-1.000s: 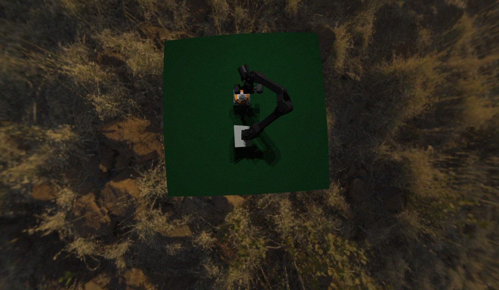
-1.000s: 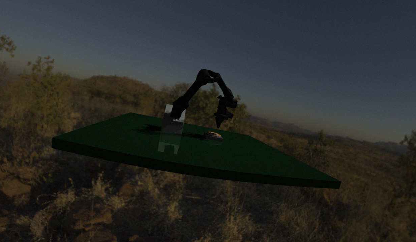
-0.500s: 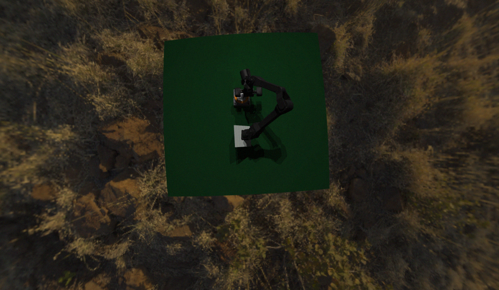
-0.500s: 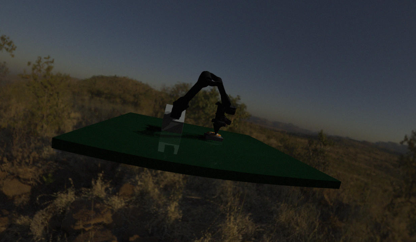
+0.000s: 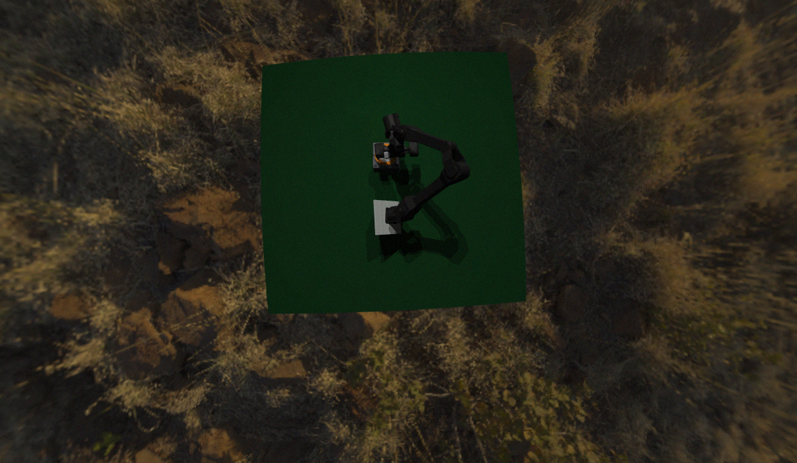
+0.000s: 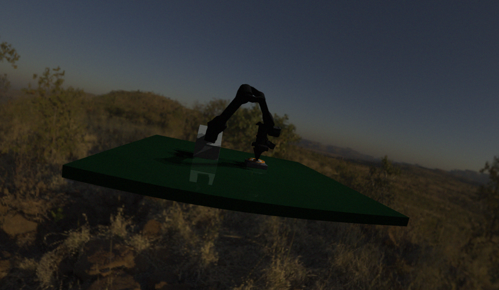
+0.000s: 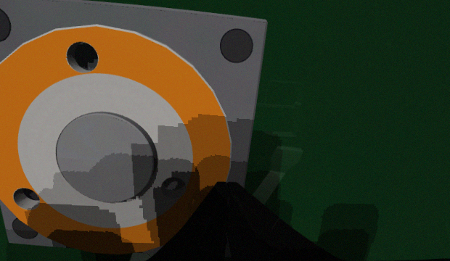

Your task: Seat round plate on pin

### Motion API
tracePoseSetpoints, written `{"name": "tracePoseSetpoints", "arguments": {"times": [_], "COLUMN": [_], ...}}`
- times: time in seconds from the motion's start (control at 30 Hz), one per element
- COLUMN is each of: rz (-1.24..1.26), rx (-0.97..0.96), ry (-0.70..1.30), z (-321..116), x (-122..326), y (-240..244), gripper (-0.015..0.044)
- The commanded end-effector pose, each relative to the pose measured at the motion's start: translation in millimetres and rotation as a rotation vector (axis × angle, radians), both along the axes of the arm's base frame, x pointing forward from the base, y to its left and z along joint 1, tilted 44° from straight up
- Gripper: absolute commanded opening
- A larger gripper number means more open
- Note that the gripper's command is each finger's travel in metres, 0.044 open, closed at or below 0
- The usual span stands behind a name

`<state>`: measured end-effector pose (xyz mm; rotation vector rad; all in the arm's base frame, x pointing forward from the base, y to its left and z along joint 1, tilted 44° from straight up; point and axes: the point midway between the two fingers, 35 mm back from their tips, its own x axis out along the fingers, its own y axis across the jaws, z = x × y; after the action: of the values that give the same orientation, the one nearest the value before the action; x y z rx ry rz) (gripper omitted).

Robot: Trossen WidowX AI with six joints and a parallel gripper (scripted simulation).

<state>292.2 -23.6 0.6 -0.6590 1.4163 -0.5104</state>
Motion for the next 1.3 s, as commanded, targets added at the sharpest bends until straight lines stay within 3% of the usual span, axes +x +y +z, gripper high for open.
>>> {"name": "tracePoseSetpoints", "arguments": {"times": [0.0, 1.27], "rz": [-0.004, -0.004], "rx": [-0.002, -0.001], "ry": [0.008, 0.009], "z": [-1.4, -14.2], "x": [-8.2, -32.8], "y": [-0.7, 9.6], "gripper": [0.0, 0.0]}}
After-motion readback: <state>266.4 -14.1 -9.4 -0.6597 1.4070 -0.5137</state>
